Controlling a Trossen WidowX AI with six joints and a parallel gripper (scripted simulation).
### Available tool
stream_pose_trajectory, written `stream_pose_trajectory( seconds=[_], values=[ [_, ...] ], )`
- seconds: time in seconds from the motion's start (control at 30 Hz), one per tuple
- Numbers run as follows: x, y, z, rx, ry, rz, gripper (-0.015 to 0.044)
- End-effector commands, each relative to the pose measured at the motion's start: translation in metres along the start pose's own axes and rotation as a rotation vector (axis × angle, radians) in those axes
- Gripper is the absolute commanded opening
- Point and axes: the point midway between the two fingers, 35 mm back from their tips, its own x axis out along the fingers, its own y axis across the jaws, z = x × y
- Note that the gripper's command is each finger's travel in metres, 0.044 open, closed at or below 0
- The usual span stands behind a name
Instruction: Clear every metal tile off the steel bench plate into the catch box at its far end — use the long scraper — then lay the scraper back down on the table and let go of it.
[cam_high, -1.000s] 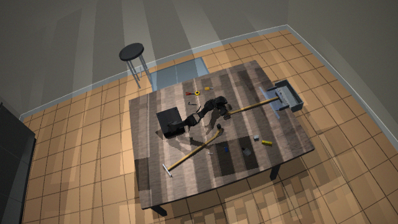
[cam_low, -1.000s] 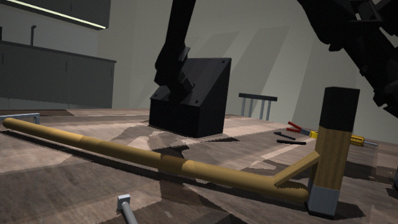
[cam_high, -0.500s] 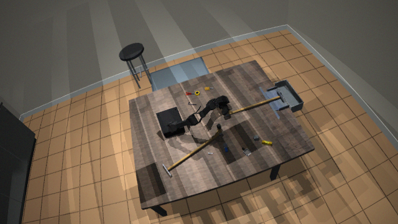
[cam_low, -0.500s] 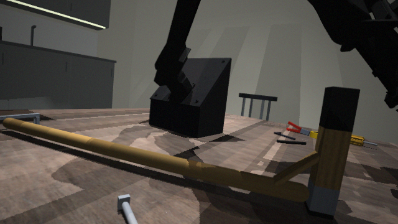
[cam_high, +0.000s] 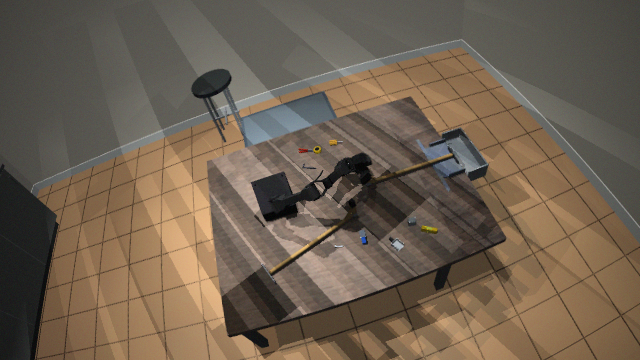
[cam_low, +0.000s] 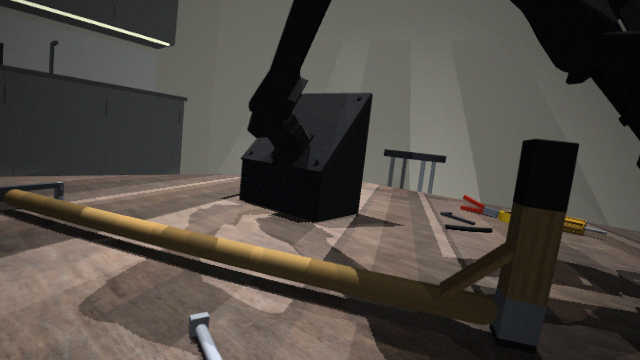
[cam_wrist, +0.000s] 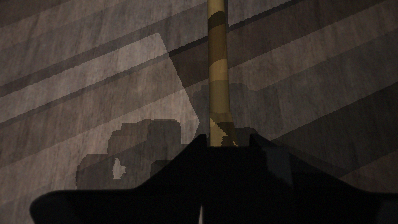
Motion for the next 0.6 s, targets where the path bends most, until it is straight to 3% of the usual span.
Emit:
stream_pose_trajectory(
  seconds=[0.0,0.57],
  values=[
    [0.003,0.0023,0.0071,-0.003,-0.009,0.005,0.0],
    [0.005,0.0002,0.0062,-0.001,-0.005,0.001,0.0]
  ],
)
